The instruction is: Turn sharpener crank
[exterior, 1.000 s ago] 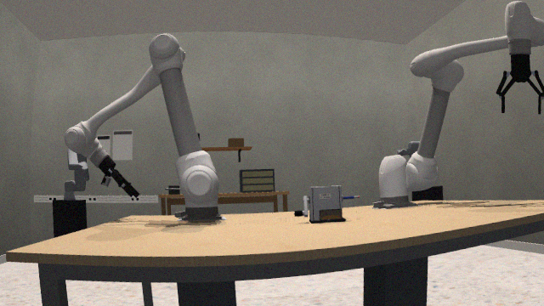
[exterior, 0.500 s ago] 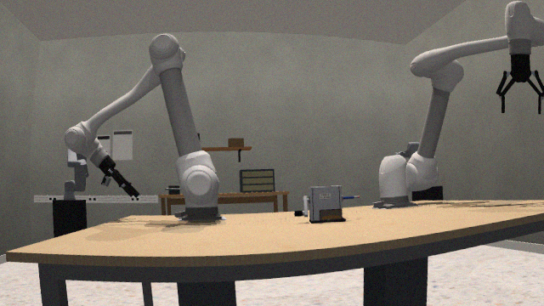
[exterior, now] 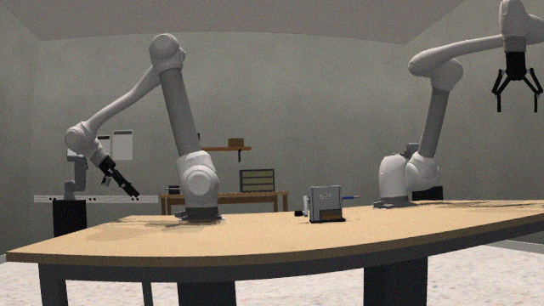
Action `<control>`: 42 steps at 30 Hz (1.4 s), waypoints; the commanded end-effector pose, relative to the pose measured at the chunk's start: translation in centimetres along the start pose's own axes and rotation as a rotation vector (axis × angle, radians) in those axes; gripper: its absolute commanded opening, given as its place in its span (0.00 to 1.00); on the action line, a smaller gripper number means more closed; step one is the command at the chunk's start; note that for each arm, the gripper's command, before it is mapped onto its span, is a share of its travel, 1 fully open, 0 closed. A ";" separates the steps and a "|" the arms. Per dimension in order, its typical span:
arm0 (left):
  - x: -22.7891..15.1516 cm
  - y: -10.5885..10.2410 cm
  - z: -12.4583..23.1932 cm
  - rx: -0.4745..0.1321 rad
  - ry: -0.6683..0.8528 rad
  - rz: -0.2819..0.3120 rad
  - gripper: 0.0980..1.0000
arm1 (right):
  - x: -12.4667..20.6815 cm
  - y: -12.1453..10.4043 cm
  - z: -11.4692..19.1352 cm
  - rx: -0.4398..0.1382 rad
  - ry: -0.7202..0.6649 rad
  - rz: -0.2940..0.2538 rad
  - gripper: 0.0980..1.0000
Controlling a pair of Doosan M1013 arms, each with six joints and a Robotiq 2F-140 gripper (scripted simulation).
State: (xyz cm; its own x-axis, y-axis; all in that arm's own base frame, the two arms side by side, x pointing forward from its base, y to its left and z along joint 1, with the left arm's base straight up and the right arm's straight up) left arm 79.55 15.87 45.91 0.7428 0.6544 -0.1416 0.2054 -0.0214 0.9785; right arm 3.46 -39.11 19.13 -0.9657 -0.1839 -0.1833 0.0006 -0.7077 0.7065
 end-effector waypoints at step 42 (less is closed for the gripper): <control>-30.0 3.2 29.9 -0.159 -0.553 0.130 1.00 | 0.0 0.0 0.0 0.001 0.000 0.000 1.00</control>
State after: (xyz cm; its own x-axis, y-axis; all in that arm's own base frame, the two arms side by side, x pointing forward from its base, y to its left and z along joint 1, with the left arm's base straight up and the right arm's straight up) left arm 77.78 -23.53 48.47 0.9791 0.1983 -0.0448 0.0344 0.0554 0.9979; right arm 3.46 -39.11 19.13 -0.9657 -0.1839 -0.1833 0.0006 -0.7077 0.7065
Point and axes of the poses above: on each arm, the point where the finger pads meet when closed, its own y axis back along the fingers, its own x axis across the jaws, z = x × y, the point moved 10 cm from there along y, back along the fingers, and after that the axes turned 12 degrees about y, right-handed, at the moved point
